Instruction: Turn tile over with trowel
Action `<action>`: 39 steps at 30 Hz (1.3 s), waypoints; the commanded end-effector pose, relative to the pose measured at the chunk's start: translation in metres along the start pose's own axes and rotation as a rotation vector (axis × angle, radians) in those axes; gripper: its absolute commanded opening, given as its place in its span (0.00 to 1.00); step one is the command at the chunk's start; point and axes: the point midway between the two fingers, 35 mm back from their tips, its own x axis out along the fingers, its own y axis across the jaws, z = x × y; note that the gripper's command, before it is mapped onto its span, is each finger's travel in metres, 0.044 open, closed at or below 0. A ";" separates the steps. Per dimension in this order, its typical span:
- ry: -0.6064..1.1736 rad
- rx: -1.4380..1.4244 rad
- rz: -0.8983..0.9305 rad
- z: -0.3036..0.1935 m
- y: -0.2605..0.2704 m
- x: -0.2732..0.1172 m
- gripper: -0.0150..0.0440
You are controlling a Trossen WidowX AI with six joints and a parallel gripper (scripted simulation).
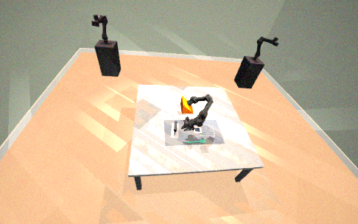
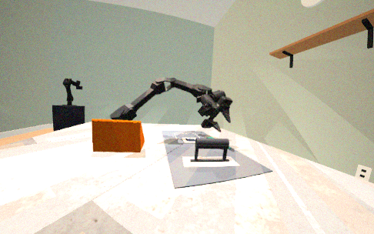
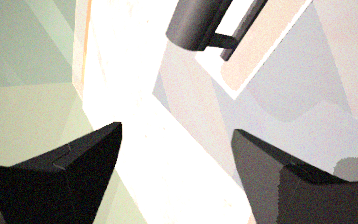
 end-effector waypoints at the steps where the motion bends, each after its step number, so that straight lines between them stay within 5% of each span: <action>1: -0.094 0.106 -0.014 0.019 -0.002 0.016 0.76; 11: -0.307 0.328 -0.021 0.061 -0.011 0.043 0.76; 39: -0.311 0.332 -0.021 0.072 -0.015 0.076 0.76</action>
